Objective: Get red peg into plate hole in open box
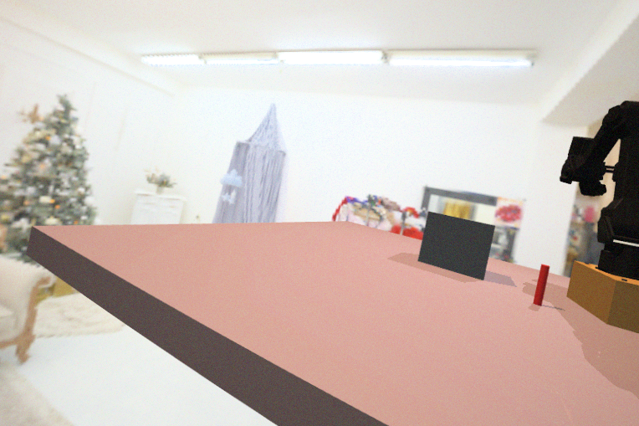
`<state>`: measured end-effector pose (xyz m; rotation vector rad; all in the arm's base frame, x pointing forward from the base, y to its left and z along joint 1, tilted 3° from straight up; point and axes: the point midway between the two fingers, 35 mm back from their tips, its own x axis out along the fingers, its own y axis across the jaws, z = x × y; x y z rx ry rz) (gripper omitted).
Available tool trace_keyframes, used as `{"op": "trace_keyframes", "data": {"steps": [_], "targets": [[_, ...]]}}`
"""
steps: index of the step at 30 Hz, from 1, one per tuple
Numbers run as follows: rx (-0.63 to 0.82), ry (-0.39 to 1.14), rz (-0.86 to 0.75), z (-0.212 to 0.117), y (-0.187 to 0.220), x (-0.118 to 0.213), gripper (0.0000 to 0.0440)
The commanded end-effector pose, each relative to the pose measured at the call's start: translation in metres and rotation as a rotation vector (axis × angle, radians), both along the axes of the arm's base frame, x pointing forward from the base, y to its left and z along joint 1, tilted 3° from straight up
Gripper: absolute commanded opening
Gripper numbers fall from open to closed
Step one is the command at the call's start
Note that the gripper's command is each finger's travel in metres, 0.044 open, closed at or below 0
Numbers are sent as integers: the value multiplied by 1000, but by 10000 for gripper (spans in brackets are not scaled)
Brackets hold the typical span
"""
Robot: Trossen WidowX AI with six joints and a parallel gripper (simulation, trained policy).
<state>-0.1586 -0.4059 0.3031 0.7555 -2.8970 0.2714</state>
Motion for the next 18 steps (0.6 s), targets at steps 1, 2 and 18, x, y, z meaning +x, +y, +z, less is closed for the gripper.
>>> {"op": "trace_keyframes", "data": {"steps": [1,2,18], "targets": [[1,-4,0,0,-1,3,419],[3,-7,4,1,-2,7,435],[-26,-4,407,70,-22,151,440]]}}
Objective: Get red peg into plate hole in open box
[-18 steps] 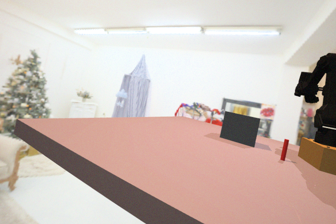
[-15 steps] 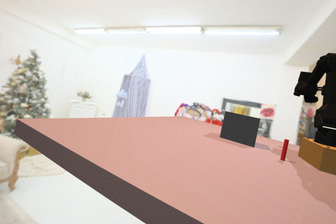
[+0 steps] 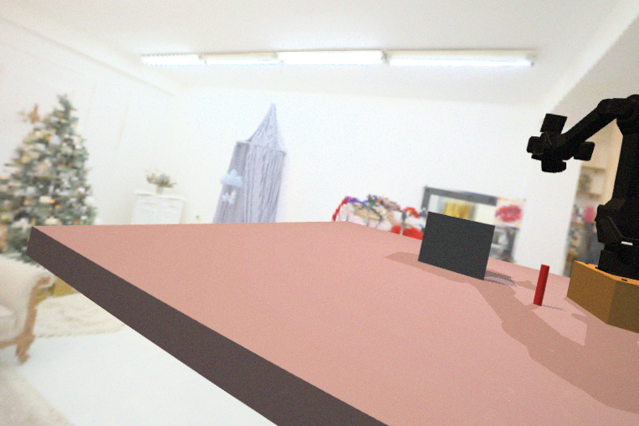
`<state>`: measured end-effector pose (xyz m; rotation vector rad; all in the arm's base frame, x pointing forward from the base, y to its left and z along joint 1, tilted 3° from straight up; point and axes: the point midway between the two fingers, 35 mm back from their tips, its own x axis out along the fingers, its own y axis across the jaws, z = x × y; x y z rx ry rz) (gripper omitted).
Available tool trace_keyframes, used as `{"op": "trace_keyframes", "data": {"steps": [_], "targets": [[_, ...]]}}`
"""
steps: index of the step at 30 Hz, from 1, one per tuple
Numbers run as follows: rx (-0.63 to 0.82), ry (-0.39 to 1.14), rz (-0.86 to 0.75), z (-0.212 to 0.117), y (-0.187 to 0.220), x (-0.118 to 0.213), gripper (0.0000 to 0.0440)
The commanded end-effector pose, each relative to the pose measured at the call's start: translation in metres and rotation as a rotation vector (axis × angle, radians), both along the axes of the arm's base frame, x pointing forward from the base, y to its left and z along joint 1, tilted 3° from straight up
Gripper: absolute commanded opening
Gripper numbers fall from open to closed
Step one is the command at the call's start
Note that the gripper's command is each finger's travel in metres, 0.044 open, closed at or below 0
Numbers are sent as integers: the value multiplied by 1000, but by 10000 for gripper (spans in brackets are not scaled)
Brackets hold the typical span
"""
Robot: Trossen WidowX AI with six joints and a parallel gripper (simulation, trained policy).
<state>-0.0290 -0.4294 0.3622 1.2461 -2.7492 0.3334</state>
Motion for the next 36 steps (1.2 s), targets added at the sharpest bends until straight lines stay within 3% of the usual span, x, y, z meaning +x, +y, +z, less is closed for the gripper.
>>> {"op": "trace_keyframes", "data": {"steps": [1,18,36], "targets": [[-8,0,96,15,3,31,440],[-26,22,586,81,58,178,440],[6,43,1055,108,152,284,440]]}}
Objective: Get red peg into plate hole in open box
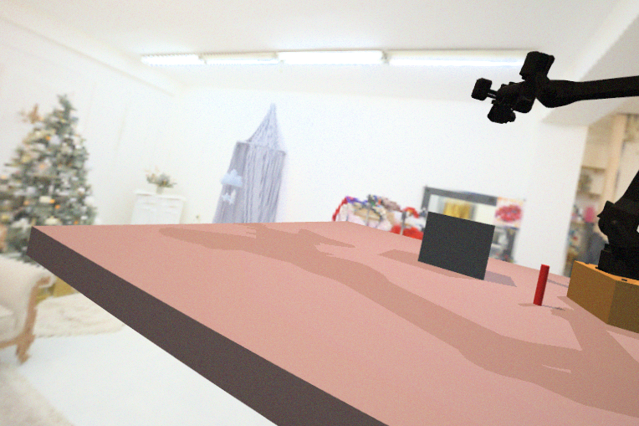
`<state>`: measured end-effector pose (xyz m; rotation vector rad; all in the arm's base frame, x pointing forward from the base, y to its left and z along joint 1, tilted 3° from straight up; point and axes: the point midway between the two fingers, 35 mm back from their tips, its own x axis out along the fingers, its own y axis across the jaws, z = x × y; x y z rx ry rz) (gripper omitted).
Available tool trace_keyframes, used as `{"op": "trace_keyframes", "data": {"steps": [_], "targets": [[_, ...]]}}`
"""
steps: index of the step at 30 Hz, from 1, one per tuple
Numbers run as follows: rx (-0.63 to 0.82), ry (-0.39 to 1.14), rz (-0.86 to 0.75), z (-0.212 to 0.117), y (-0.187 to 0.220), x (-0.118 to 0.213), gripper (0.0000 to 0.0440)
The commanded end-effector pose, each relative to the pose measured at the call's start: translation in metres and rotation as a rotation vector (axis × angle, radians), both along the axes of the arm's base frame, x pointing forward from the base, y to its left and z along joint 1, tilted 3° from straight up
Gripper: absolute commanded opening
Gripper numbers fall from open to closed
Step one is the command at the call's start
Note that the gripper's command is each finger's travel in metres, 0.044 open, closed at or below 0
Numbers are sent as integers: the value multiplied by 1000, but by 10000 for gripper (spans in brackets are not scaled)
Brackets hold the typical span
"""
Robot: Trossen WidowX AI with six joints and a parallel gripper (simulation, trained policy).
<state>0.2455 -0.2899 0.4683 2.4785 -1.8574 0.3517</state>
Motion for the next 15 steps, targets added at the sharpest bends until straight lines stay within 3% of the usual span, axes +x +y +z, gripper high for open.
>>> {"op": "trace_keyframes", "data": {"steps": [1,15], "targets": [[10,8,79,2,18,14,440],[48,137,398,-9,97,69,440]]}}
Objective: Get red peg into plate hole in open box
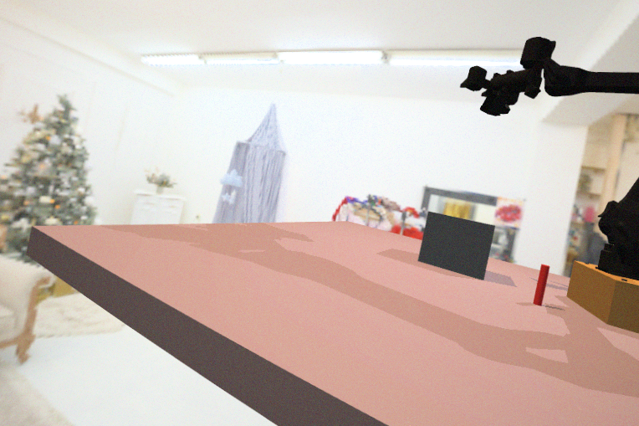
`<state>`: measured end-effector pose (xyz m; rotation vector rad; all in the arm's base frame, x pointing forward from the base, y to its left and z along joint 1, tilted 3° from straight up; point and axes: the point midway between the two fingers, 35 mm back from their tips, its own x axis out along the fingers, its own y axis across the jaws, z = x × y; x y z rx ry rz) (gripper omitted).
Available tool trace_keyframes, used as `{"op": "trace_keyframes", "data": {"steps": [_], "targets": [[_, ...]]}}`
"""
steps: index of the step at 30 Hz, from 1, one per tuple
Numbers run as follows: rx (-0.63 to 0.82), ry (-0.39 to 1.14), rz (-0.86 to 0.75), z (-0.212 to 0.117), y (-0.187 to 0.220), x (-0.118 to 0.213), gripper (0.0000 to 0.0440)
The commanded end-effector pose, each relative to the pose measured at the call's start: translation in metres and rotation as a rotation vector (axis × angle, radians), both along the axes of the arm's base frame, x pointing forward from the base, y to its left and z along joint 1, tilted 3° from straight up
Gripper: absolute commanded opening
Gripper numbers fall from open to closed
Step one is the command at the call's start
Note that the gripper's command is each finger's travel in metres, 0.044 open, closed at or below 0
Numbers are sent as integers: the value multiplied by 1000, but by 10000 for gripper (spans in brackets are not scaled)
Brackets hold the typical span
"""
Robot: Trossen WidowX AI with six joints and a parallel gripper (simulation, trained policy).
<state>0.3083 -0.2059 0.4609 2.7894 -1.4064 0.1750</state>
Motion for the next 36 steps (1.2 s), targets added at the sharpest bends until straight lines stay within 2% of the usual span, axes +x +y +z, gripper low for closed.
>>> {"op": "trace_keyframes", "data": {"steps": [1,20,36], "targets": [[0,39,71,-4,19,9,440],[-97,363,486,-48,135,46,440],[-252,745,837,-124,224,41,433]]}}
